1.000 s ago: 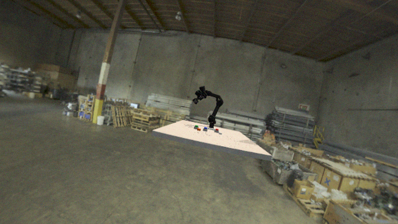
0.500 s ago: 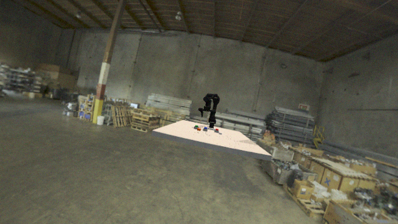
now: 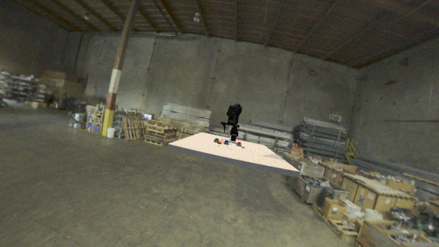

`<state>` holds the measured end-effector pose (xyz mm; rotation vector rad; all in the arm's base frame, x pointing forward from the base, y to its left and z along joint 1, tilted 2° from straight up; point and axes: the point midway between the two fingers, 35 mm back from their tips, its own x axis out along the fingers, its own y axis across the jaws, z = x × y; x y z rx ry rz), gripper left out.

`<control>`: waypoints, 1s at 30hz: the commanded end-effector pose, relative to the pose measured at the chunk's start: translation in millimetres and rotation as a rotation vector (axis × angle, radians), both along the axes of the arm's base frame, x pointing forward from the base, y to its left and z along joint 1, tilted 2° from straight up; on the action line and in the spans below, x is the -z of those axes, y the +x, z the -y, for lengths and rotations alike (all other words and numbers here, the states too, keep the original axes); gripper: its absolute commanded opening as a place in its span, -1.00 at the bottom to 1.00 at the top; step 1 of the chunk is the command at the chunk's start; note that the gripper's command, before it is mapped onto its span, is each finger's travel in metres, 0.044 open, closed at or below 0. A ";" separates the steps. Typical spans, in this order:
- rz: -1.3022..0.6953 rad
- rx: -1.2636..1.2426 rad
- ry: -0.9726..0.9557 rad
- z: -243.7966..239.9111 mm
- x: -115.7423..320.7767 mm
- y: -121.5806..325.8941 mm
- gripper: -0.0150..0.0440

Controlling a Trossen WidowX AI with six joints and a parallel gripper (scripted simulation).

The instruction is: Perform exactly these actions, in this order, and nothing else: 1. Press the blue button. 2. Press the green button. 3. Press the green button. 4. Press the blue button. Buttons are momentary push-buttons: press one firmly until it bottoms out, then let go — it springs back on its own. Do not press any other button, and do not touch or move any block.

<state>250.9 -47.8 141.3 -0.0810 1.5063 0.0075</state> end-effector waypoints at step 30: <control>-0.027 -0.007 -0.001 2.5 64.9 -2.4 -0.42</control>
